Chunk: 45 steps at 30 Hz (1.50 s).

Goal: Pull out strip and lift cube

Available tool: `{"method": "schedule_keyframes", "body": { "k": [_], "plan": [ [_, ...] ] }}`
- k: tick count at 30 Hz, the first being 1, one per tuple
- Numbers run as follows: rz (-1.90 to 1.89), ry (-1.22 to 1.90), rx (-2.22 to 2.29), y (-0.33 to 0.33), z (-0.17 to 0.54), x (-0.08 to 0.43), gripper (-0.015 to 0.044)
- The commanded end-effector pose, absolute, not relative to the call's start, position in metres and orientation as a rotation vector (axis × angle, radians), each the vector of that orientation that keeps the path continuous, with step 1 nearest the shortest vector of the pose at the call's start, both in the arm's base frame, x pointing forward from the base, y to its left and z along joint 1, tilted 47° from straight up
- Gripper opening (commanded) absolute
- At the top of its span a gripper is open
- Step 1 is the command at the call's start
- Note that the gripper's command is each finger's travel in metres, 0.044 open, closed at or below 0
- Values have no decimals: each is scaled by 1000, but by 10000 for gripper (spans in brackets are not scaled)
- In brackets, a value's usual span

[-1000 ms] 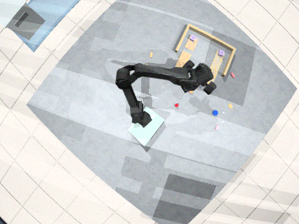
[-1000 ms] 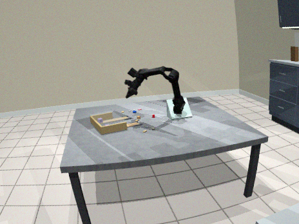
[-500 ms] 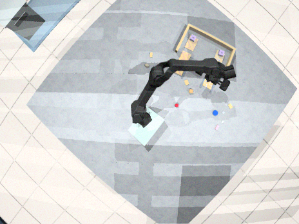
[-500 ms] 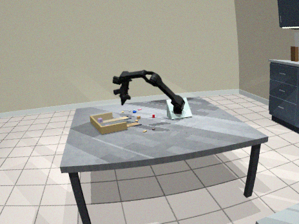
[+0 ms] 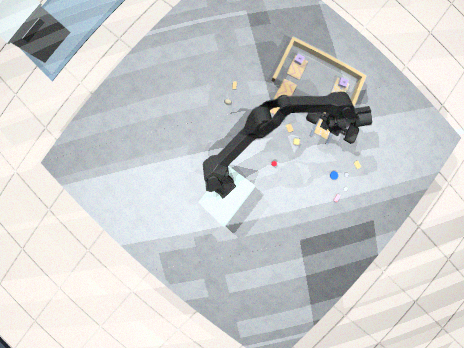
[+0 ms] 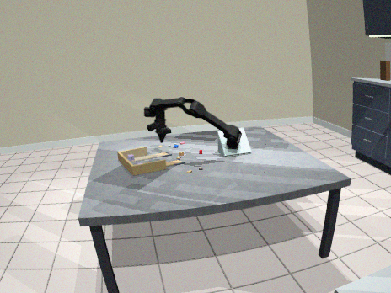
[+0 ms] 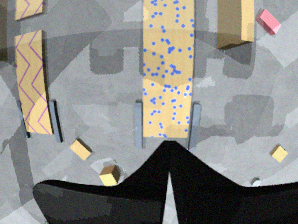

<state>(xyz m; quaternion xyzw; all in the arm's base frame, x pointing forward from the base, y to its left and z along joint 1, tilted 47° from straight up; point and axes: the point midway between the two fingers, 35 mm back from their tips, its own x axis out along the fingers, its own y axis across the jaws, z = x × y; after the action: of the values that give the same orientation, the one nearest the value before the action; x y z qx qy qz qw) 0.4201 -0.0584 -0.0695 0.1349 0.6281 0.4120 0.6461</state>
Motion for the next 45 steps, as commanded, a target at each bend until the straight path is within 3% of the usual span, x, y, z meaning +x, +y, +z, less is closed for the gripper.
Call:
{"method": "schedule_keyframes", "body": {
  "k": [1, 45],
  "plan": [
    [948, 1436, 299, -56, -75, 418, 0],
    [951, 1434, 302, -9, -121, 411, 0]
  ]
}}
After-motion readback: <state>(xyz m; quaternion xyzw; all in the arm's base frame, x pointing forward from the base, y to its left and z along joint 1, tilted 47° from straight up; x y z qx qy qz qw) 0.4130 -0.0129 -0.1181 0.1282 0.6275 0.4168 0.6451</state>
